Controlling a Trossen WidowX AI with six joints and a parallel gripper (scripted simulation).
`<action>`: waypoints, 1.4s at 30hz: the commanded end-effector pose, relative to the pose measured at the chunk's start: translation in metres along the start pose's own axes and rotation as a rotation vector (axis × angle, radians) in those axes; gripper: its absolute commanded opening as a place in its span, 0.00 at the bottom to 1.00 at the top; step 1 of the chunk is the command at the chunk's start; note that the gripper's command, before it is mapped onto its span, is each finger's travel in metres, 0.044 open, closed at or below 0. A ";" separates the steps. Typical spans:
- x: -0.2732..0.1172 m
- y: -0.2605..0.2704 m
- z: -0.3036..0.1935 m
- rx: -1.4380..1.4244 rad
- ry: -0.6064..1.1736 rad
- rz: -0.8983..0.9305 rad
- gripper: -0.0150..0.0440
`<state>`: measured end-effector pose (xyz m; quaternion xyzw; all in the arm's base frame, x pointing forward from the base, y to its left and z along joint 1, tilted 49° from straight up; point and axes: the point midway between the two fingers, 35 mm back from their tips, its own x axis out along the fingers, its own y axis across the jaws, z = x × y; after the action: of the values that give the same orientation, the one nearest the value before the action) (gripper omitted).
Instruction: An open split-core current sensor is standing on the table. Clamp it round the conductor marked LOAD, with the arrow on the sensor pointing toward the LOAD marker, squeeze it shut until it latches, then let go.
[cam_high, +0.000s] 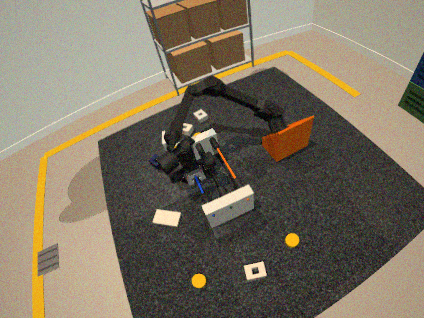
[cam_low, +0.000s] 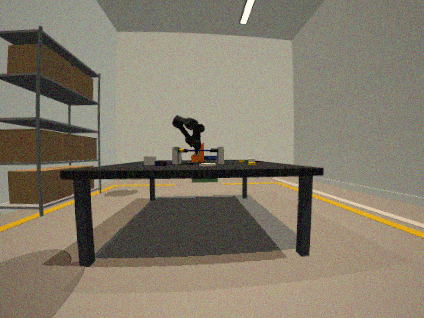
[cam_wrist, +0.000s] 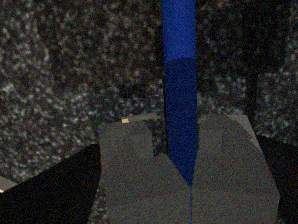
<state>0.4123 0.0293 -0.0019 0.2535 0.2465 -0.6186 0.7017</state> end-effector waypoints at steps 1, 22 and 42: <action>-0.001 0.000 -0.001 -0.001 0.000 0.002 0.25; -0.001 0.000 -0.001 -0.001 0.000 0.002 0.25; -0.004 0.000 0.000 -0.001 0.000 0.004 0.25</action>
<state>0.4123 0.0294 -0.0017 0.2535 0.2465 -0.6185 0.7017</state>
